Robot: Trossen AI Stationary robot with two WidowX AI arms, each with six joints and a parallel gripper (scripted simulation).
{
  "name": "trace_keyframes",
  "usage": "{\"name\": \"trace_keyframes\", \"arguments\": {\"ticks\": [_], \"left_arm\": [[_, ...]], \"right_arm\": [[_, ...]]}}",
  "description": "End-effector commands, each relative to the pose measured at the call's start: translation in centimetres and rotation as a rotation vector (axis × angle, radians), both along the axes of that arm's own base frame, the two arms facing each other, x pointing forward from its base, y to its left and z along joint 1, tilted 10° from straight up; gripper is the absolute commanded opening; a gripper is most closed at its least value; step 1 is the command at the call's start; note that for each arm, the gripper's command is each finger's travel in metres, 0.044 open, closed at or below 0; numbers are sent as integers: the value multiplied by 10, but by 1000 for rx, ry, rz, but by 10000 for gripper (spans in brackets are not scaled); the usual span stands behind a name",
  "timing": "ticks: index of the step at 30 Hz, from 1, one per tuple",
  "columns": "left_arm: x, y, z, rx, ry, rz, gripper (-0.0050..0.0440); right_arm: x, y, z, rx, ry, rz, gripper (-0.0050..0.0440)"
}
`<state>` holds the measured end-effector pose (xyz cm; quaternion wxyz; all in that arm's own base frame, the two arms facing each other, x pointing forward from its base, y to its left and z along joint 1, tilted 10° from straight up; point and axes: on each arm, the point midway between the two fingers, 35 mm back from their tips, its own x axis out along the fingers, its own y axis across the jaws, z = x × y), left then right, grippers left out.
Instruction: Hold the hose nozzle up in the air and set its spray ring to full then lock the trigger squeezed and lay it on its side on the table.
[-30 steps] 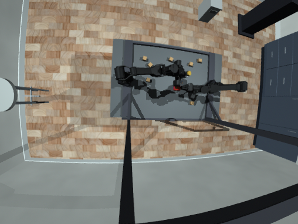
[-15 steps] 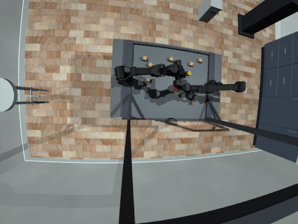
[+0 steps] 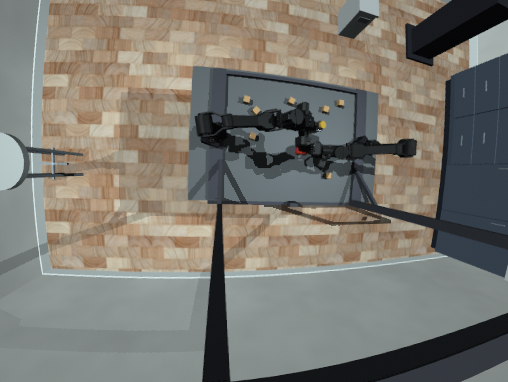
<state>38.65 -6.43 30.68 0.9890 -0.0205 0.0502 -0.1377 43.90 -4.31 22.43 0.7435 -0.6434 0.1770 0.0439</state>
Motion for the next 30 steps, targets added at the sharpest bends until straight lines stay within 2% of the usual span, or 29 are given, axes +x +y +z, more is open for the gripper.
{"name": "trace_keyframes", "arguments": {"ticks": [1,10,12,15,18,19,26,30], "left_arm": [[-3,1,20,-9,-52,3,173],[-3,1,20,-9,-52,3,173],[-3,1,20,-9,-52,3,173],[-3,1,20,-9,-52,3,173],[-3,1,20,-9,-52,3,173],[-3,1,20,-9,-52,2,173],[-3,1,20,-9,-52,2,173],[-3,1,20,-9,-52,2,173]], "right_arm": [[2,0,13,-2,-31,3,0],[2,0,13,-2,-31,4,0],[0,1,8,-19,-107,-7,0],[0,1,6,-32,-156,-15,0],[2,1,9,-25,-131,-10,0],[0,1,6,-38,-187,-19,0],[1,1,1,-65,-304,-35,0],[2,1,3,-56,-265,-29,0]]}}
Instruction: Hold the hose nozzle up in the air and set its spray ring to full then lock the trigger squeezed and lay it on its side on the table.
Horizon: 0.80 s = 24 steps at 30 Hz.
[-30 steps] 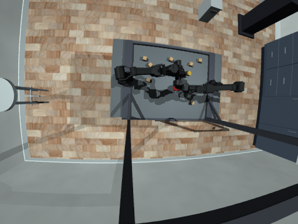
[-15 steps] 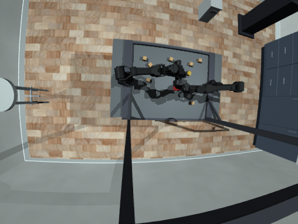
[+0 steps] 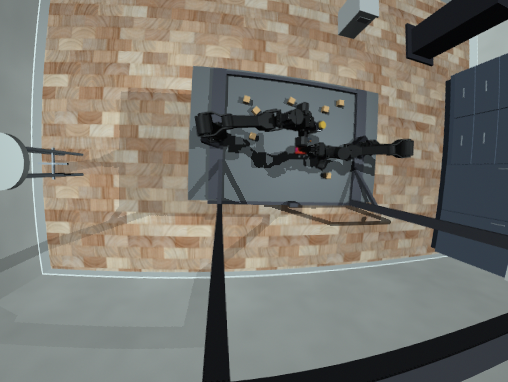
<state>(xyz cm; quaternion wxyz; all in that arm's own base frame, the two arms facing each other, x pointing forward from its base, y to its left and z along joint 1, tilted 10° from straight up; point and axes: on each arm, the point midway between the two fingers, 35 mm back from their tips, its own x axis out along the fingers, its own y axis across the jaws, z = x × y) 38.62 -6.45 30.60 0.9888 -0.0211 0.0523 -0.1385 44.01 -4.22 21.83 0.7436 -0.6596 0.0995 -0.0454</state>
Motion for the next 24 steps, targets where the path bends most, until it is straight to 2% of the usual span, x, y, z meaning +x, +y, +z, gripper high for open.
{"name": "trace_keyframes", "arguments": {"ticks": [1,8,9,16,19,22,23,24], "left_arm": [[-3,1,21,-8,-56,4,173],[-3,1,21,-9,-56,4,173],[-3,1,21,-9,-56,4,173],[-3,1,21,-9,-56,4,173],[-3,1,21,-9,-56,4,173],[-3,1,21,-9,-56,4,173],[-2,1,21,-9,-57,5,173],[-2,1,21,-9,-57,5,173]], "right_arm": [[1,0,9,-7,-33,-2,0],[1,0,9,-8,-33,-2,0],[-1,0,7,-21,-91,-10,0],[0,0,3,-48,-213,-26,0],[0,0,2,-59,-263,-32,0],[1,0,3,-53,-234,-28,0],[0,0,2,-64,-286,-35,0],[1,0,3,-56,-249,-30,408]]}}
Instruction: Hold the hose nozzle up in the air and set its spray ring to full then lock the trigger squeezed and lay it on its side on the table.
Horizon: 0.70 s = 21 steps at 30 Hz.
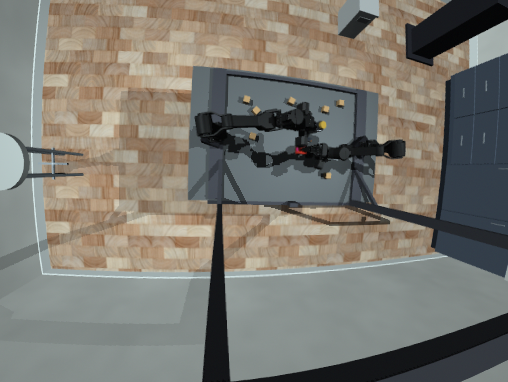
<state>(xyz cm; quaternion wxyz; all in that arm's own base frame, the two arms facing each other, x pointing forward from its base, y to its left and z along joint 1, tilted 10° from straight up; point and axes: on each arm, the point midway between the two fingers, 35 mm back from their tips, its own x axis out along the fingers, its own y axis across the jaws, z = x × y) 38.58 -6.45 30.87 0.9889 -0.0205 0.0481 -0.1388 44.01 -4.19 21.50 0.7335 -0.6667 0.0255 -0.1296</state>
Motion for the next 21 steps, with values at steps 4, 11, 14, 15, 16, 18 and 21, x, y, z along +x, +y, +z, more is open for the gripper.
{"name": "trace_keyframes", "arguments": {"ticks": [4,11,14,15,16,18,21], "left_arm": [[-2,1,19,-9,-48,5,173],[-2,1,19,-9,-48,5,173],[-2,1,19,-9,-48,5,173],[-2,1,19,-9,-48,5,173],[-2,1,19,-9,-48,5,173],[-2,1,19,-9,-48,5,173],[-2,1,19,-9,-48,5,173]], "right_arm": [[1,0,7,-8,-31,-3,408],[1,0,7,-8,-31,-3,408],[1,0,7,-8,-31,-3,408],[1,0,7,-8,-31,-3,408],[1,0,7,-8,-30,-4,408],[1,0,7,-8,-30,-4,408],[-5,1,6,-8,-30,-4,408]]}}
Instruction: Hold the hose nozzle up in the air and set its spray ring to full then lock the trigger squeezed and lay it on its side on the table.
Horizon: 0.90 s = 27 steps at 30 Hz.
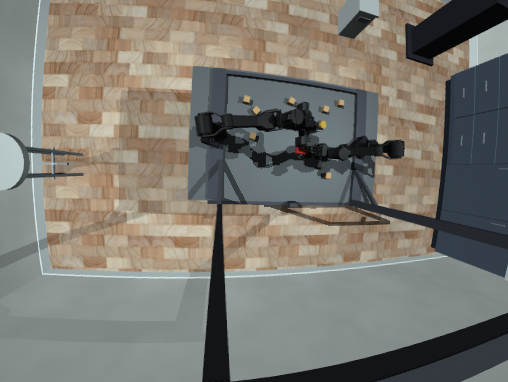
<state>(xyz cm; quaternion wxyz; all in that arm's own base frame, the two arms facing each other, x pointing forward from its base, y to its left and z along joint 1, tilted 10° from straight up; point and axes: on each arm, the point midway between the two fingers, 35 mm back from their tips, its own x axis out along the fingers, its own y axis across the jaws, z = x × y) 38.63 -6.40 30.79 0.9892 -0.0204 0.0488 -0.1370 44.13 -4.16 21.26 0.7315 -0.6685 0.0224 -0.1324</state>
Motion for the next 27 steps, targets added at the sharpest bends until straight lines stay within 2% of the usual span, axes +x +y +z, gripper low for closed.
{"name": "trace_keyframes", "arguments": {"ticks": [1,27], "left_arm": [[-3,1,19,-9,-49,2,173],[-3,1,19,-9,-49,2,173]], "right_arm": [[-10,2,7,-2,-23,-3,408],[-66,15,1,0,-30,-3,408]]}}
